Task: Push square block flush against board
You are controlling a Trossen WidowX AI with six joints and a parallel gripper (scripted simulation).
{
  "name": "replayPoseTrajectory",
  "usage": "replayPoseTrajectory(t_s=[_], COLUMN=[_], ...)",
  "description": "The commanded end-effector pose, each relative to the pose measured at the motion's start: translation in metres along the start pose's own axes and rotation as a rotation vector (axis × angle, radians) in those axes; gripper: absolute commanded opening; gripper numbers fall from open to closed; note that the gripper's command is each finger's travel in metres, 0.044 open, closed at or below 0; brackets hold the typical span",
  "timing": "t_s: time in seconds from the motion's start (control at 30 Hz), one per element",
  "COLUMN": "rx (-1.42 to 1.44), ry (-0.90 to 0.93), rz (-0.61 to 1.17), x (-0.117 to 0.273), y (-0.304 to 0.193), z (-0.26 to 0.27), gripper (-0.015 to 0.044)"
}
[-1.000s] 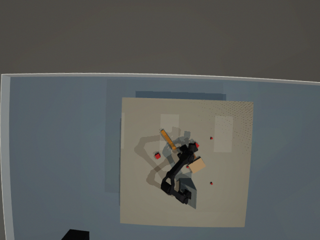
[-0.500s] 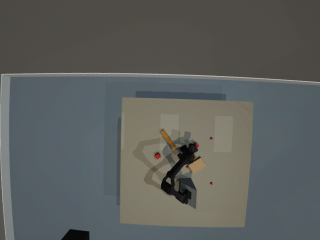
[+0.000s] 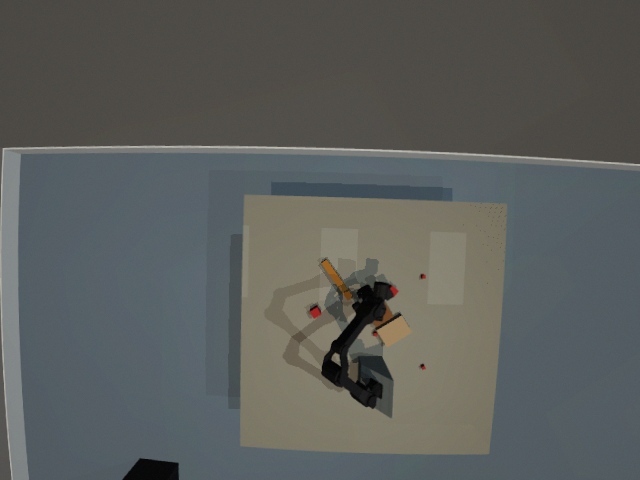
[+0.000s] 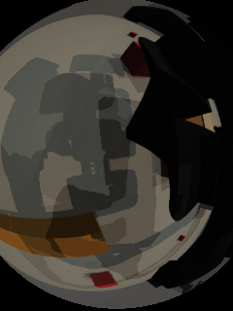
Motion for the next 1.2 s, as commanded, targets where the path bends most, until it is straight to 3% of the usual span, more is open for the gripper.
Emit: replayPoseTrajectory(t_s=[0.0,0.3,0.43,0.6,0.9,1.03,1.17], rx=[-0.003,0.001,-0.002,-0.002,0.0,0.0,0.0], ry=[-0.002,-0.002,-0.004,-0.004,-0.004,-0.002,-0.002], rz=[-0.003,0.0,-0.002,-0.002,-0.001,-0.002,-0.002], x=[0.001,0.003,0.053,0.056,0.052,0.004,0.001], y=[0.007,0.015,0.014,0.014,-0.015,-0.015,-0.015], z=[0.0,0.001,0.001,0.001,0.001,0.0,0.0], gripper=[0.0,0.0,0.0,0.0,0.0,0.0,0.0])
Point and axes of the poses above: the point midway between the two fingers, 35 mm back from their tips, its own x axis back along the fingers, its own z axis across the jaws, y = z × x, the point moved 9 cm from there along x, back along the fingers, and after that the axes turned 2 degrees about -x, right-handed, at the moved point
